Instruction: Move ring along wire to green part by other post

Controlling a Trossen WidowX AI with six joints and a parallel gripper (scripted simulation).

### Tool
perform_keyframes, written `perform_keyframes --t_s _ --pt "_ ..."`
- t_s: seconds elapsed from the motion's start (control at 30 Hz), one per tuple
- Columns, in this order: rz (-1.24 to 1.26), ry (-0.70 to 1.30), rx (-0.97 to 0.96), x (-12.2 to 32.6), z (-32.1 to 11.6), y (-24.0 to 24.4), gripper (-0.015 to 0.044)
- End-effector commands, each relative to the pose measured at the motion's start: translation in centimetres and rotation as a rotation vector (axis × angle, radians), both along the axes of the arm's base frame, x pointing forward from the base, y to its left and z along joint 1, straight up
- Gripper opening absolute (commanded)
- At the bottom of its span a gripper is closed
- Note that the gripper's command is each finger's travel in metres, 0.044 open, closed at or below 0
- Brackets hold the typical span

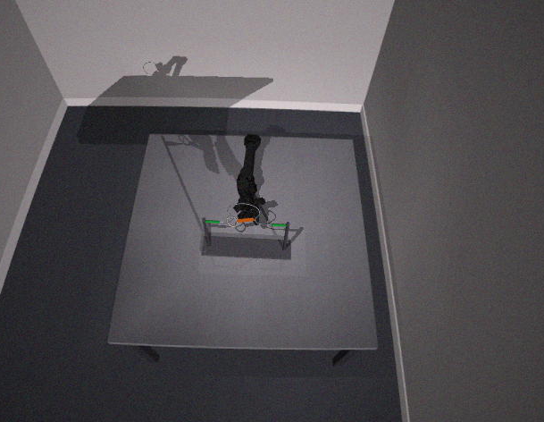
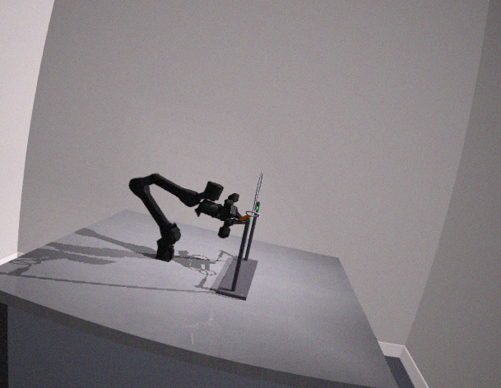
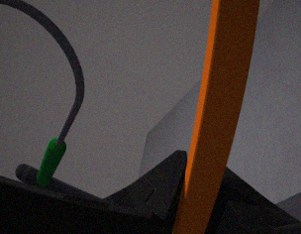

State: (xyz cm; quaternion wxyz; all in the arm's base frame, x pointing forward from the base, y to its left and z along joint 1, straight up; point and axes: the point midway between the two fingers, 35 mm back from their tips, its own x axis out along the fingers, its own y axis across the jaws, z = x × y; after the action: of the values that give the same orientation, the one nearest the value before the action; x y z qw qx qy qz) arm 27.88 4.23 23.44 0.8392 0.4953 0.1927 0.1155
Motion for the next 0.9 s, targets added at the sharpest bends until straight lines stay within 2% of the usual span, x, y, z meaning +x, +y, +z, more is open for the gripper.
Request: perform_keyframes --t_s 0.0,0.87 --pt "0.031 0.003 0.049 -0.5 1.3 0.3 -0.0150" --pt "0.113 0.036 0.305 -1.5 5.3 1.1 -0.0150"
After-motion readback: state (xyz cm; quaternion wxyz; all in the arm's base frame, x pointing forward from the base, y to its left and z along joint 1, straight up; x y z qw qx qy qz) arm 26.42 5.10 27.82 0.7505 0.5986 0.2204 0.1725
